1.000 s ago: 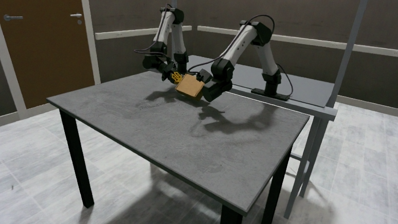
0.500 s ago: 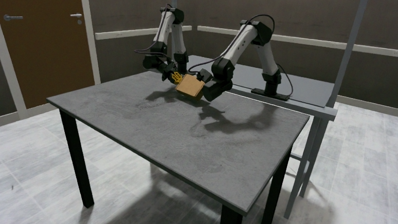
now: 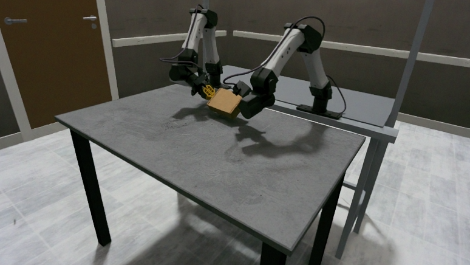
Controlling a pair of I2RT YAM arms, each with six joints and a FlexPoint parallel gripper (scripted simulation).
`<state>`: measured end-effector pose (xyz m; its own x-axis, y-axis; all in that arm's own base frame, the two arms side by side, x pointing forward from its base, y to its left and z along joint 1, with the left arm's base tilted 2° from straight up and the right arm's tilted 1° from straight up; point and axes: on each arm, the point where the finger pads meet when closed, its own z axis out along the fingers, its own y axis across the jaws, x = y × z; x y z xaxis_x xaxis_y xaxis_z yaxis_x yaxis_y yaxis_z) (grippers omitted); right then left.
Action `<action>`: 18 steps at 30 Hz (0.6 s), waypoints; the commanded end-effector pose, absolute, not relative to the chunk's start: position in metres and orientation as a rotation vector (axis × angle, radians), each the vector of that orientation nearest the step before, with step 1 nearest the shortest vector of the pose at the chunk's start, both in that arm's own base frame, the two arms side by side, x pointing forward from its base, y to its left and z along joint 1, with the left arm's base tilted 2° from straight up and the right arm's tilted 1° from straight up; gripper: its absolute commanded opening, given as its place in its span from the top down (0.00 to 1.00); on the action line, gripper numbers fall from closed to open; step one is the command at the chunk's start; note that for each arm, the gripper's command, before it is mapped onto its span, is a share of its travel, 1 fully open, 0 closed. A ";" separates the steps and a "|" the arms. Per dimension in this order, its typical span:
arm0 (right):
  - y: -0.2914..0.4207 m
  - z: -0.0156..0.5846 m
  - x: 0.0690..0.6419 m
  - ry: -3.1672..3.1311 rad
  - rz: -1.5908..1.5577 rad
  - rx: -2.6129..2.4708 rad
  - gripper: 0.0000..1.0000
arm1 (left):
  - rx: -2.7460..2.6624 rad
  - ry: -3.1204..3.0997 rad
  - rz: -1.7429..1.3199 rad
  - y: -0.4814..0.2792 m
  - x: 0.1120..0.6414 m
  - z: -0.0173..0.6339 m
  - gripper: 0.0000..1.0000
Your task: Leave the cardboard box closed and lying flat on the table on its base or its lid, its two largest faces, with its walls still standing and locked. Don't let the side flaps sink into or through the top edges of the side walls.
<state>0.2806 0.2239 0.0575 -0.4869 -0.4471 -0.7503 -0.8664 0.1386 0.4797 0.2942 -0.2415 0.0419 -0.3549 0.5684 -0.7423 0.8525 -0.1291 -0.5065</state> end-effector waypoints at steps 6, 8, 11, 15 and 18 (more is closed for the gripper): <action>0.233 0.073 0.280 1.891 1.258 -1.315 1.00 | 1.615 1.784 -1.440 -0.252 0.294 0.053 1.00; 0.234 0.074 0.282 1.881 1.248 -1.320 1.00 | 1.618 1.776 -1.431 -0.252 0.295 0.055 1.00; 0.234 0.074 0.282 1.878 1.239 -1.324 1.00 | 1.620 1.774 -1.427 -0.252 0.295 0.052 1.00; 0.233 0.073 0.281 1.875 1.231 -1.328 1.00 | 1.625 1.761 -1.412 -0.252 0.295 0.054 1.00; 0.235 0.077 0.285 1.858 1.214 -1.332 1.00 | 1.621 1.777 -1.425 -0.251 0.294 0.046 1.00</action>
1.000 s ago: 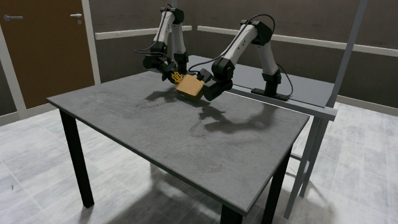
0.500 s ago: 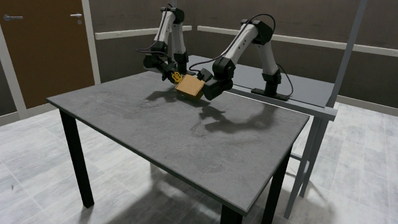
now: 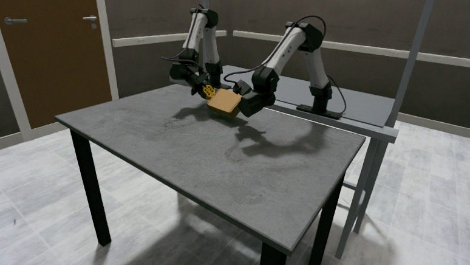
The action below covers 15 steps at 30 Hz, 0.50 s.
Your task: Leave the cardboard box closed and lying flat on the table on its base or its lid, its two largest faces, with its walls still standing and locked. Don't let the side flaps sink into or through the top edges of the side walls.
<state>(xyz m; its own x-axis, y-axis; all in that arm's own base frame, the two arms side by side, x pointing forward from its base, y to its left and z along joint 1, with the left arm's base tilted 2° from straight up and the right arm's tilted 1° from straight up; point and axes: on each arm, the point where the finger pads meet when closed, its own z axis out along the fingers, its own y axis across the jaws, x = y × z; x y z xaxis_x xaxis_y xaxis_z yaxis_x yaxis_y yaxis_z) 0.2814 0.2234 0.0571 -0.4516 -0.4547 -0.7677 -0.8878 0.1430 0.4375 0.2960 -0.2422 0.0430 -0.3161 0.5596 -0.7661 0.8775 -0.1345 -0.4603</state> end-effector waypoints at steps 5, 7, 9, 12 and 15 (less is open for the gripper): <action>0.233 0.074 0.283 1.857 1.197 -1.340 1.00 | 1.633 1.742 -1.387 -0.252 0.296 0.054 1.00; 0.233 0.073 0.282 1.853 1.195 -1.343 1.00 | 1.634 1.742 -1.385 -0.252 0.296 0.052 1.00; 0.234 0.073 0.283 1.847 1.184 -1.347 1.00 | 1.638 1.733 -1.373 -0.252 0.296 0.053 1.00; 0.233 0.073 0.283 1.842 1.173 -1.351 1.00 | 1.642 1.722 -1.360 -0.252 0.297 0.054 1.00; 0.233 0.073 0.283 1.840 1.167 -1.353 1.00 | 1.644 1.718 -1.356 -0.252 0.297 0.054 1.00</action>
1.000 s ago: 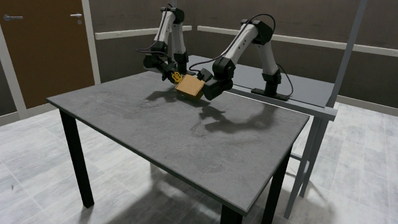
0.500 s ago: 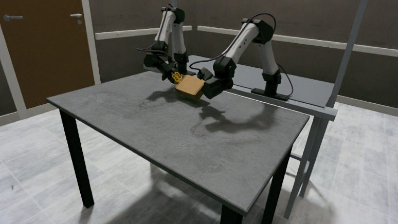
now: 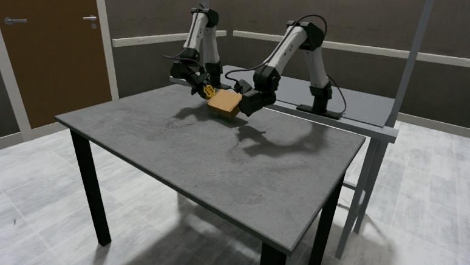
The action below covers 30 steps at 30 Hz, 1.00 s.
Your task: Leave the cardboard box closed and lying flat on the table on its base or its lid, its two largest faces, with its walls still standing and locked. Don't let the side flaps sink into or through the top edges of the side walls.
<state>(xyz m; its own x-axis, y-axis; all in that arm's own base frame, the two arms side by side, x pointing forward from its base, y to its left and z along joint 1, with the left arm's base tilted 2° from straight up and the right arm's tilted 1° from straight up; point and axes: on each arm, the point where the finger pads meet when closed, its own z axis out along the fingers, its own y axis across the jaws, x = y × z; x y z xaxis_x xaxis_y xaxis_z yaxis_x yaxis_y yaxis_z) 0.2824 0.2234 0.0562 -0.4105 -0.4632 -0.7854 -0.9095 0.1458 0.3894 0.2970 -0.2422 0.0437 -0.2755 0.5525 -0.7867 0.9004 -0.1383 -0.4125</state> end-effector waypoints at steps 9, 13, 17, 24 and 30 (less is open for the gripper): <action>0.234 0.073 0.285 1.814 1.127 -1.370 1.00 | 1.655 1.693 -1.321 -0.252 0.298 0.053 1.00; 0.234 0.073 0.285 1.804 1.109 -1.377 1.00 | 1.661 1.676 -1.300 -0.252 0.299 0.054 1.00; 0.233 0.072 0.285 1.800 1.098 -1.380 1.00 | 1.664 1.669 -1.290 -0.252 0.299 0.054 1.00; 0.233 0.073 0.286 1.776 1.064 -1.393 1.00 | 1.672 1.643 -1.259 -0.252 0.300 0.054 1.00; 0.234 0.072 0.287 1.757 1.034 -1.405 1.00 | 1.681 1.622 -1.229 -0.253 0.301 0.053 1.00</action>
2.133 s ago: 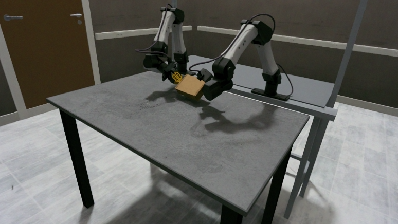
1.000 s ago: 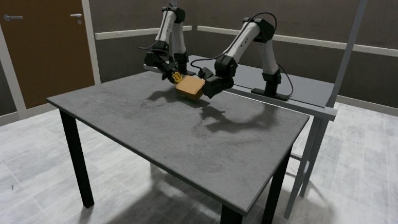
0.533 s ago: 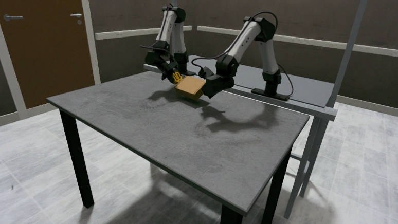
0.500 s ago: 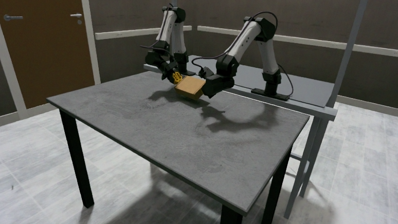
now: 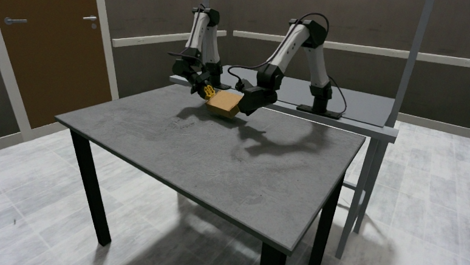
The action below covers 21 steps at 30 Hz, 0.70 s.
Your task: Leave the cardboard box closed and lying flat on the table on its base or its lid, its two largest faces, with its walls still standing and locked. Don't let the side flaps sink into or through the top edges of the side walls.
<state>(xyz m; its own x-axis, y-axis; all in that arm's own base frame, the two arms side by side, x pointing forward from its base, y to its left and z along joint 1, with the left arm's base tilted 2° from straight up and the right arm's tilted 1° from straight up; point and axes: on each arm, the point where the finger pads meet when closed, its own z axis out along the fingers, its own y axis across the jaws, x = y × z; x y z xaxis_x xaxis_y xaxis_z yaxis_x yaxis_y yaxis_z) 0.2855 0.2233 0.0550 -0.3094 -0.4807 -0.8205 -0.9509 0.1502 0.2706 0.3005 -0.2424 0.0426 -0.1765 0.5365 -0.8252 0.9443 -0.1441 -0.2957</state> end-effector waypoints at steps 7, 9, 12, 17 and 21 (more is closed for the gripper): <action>0.234 0.072 0.287 1.739 1.014 -1.414 1.00 | 1.687 1.598 -1.202 -0.253 0.302 0.055 1.00; 0.234 0.073 0.289 1.733 0.995 -1.418 1.00 | 1.689 1.593 -1.196 -0.253 0.302 0.054 1.00; 0.234 0.072 0.289 1.723 0.981 -1.424 1.00 | 1.692 1.581 -1.181 -0.253 0.302 0.054 1.00; 0.234 0.072 0.290 1.707 0.953 -1.432 1.00 | 1.699 1.562 -1.153 -0.253 0.303 0.053 1.00; 0.234 0.072 0.291 1.702 0.941 -1.434 1.00 | 1.702 1.555 -1.143 -0.253 0.303 0.053 1.00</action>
